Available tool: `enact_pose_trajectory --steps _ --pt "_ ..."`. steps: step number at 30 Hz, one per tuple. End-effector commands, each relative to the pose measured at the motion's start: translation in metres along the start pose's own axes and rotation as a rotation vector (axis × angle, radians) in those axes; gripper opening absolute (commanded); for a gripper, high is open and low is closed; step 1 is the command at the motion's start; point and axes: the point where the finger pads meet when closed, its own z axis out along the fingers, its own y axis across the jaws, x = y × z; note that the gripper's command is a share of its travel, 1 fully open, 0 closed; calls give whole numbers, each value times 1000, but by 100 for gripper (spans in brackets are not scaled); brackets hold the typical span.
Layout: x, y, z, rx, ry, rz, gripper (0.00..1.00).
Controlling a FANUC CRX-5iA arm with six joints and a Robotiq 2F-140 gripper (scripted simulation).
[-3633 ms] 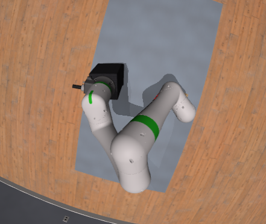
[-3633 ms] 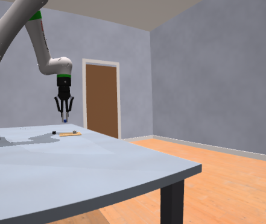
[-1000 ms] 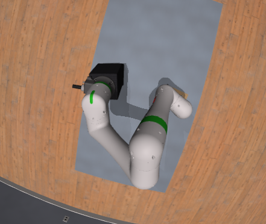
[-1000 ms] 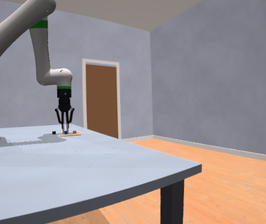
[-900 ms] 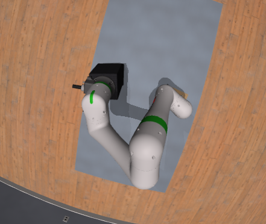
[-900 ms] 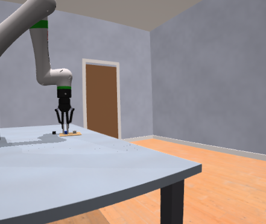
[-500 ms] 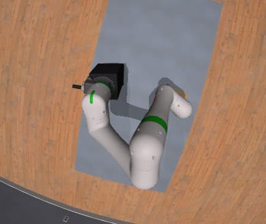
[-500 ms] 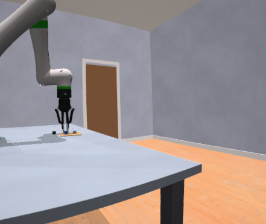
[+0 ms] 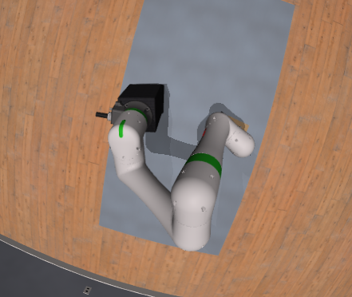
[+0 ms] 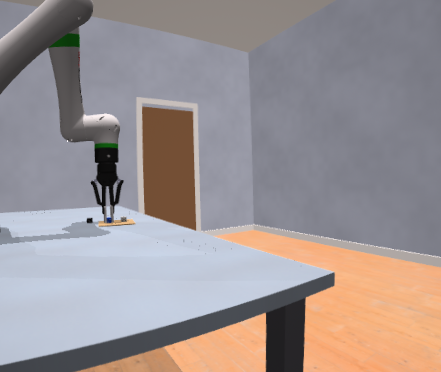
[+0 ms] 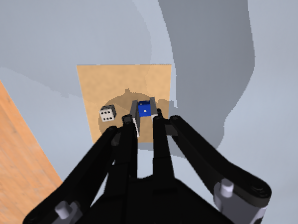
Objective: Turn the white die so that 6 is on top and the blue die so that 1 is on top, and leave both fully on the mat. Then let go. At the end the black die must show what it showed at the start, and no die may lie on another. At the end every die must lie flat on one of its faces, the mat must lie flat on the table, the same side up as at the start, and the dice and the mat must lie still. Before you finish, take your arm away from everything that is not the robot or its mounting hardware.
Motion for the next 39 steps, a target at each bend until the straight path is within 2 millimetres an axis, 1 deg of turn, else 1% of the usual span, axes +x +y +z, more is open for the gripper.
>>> enact_pose_trajectory --steps 1,11,12,17,18,22,23,25,26,39 --pt "0 0 0 0 0 0 9" --pt "0 0 0 0 0 0 9" --pt "0 0 0 0 0 0 12" --pt "0 0 0 0 0 0 14" --pt "0 0 0 0 0 0 17" --pt "0 0 0 0 0 0 17" --pt "0 0 0 0 0 0 19" --pt "0 0 0 0 0 0 19" --pt "0 0 0 0 0 0 21" --pt "0 0 -1 0 0 0 21"
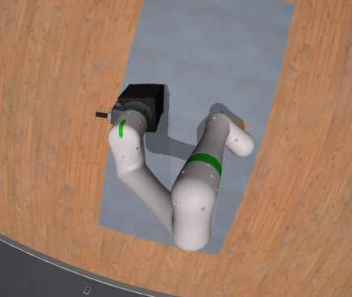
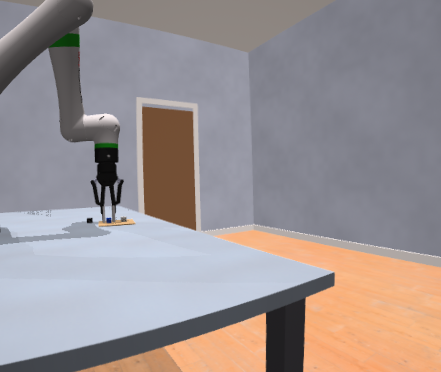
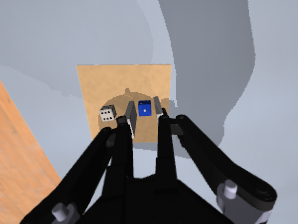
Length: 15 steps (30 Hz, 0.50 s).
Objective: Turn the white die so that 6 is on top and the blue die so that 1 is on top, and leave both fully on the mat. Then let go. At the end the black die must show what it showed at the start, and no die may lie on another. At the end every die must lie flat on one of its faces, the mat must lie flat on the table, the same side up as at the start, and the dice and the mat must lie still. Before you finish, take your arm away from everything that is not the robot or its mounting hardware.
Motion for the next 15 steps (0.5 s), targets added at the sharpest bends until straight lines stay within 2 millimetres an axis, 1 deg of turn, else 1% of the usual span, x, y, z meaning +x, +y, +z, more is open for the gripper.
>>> enact_pose_trajectory --steps 1,7,13,15 --pt "0 0 -1 0 0 0 21" --pt "0 0 -14 0 0 0 21" --pt "0 0 -41 0 0 0 21" --pt "0 0 -41 0 0 0 21"
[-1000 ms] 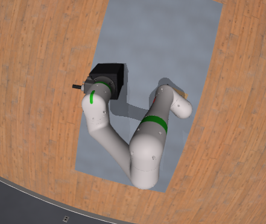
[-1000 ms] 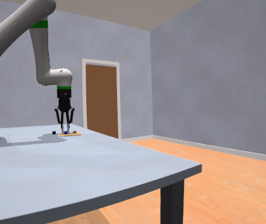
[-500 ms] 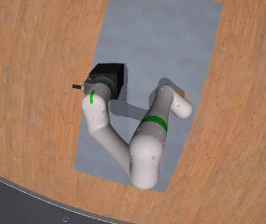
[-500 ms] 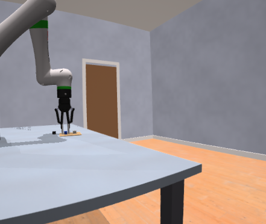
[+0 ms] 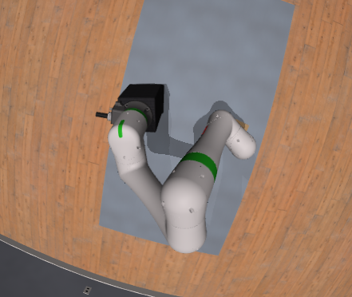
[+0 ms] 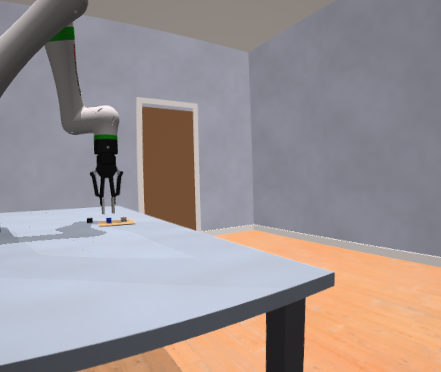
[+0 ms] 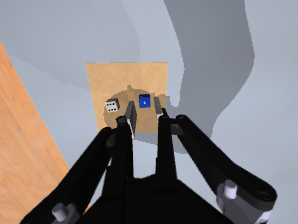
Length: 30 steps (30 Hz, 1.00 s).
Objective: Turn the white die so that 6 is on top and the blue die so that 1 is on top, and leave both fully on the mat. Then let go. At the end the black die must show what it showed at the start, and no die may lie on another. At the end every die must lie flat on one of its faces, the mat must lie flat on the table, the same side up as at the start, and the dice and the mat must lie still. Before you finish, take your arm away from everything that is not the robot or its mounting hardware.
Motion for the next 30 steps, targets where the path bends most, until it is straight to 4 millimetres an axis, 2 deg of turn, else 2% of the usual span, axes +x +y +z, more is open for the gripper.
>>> enact_pose_trajectory --steps 1,8,14,15,30 --pt "1 -1 -14 -5 0 0 21" --pt "1 -1 -50 -5 0 0 21" --pt "1 -1 -57 -5 0 0 21" --pt "1 -1 -57 -5 0 0 100" --pt "1 -1 -57 -5 0 0 100"
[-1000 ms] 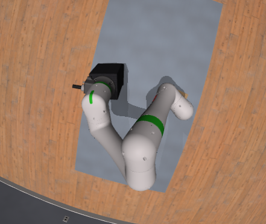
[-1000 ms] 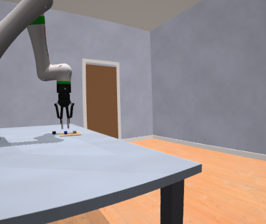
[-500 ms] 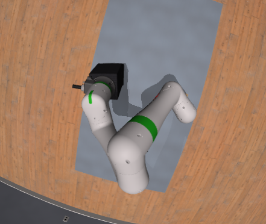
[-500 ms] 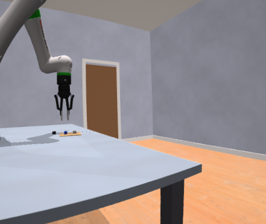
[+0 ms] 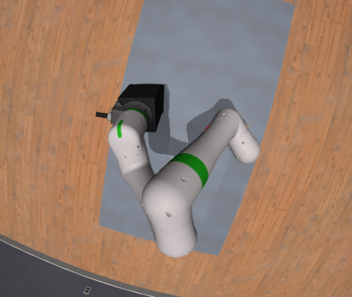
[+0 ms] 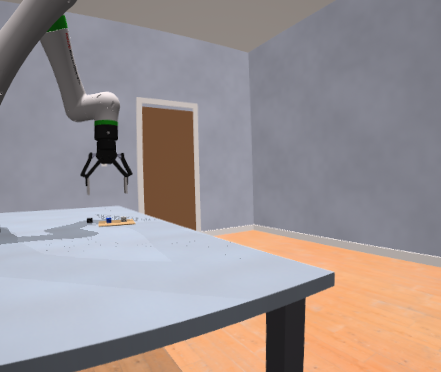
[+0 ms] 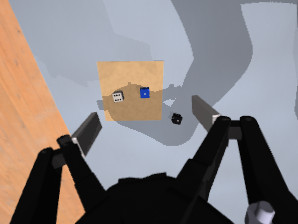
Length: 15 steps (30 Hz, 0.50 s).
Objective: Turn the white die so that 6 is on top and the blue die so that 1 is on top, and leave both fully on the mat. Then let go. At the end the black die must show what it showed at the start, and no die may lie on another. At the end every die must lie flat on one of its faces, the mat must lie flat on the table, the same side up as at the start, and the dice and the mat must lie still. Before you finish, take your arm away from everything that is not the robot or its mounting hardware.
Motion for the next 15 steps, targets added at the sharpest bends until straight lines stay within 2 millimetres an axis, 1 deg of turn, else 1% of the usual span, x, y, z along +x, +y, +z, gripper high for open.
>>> enact_pose_trajectory --steps 1,10,15 --pt "0 0 0 0 0 0 100" --pt "0 0 -1 0 0 0 100" --pt "0 0 -11 0 0 0 100"
